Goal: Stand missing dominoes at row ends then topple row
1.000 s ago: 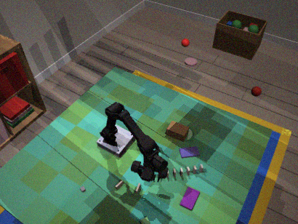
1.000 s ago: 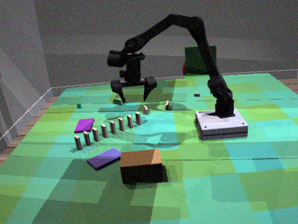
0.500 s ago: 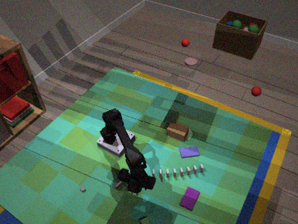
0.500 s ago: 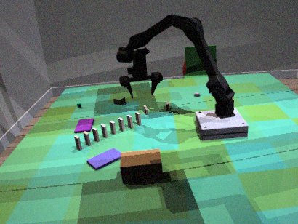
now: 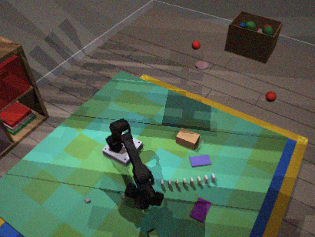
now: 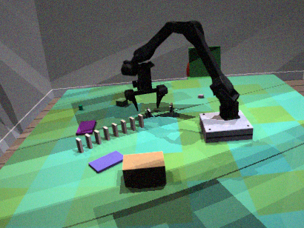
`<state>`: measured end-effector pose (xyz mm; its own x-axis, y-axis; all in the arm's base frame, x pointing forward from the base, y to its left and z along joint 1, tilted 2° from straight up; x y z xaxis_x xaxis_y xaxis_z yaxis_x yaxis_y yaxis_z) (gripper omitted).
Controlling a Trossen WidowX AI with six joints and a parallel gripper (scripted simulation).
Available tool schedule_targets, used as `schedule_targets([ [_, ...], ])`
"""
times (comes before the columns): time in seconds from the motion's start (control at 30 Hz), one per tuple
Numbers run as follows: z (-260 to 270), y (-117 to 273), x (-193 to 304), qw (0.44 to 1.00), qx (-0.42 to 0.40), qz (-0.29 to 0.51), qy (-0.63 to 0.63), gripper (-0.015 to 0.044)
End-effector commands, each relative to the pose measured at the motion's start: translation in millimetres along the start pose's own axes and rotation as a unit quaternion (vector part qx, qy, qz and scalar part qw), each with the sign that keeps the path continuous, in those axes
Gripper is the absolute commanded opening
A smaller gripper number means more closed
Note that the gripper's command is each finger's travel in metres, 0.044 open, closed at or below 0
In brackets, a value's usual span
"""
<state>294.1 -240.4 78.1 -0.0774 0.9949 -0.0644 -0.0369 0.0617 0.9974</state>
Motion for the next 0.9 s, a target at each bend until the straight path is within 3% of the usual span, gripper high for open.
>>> schedule_targets([
  [0.0, -1.2, -9.3, 1.5, 1.0, 0.001, 0.004, 0.002, 0.044],
  [0.2, -1.3, -10.4, 1.5, 1.0, 0.001, 0.004, 0.002, 0.044],
  [0.7, -1.3, -10.4, 1.5, 1.0, 0.001, 0.004, 0.002, 0.0046],
  [0.87, -1.3, -10.4, 1.5, 1.0, 0.001, 0.004, 0.002, 0.0028],
])
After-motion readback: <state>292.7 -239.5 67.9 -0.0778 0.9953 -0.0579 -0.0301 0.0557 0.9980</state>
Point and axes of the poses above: the point midway between the two fingers, 35 mm back from their tips, its own y axis back along the fingers, its own z axis across the jaws, x = y × z, the point moved 5 cm from there along y, back along the fingers, and after that the axes turned 1 degree about y, right-handed, at the moved point
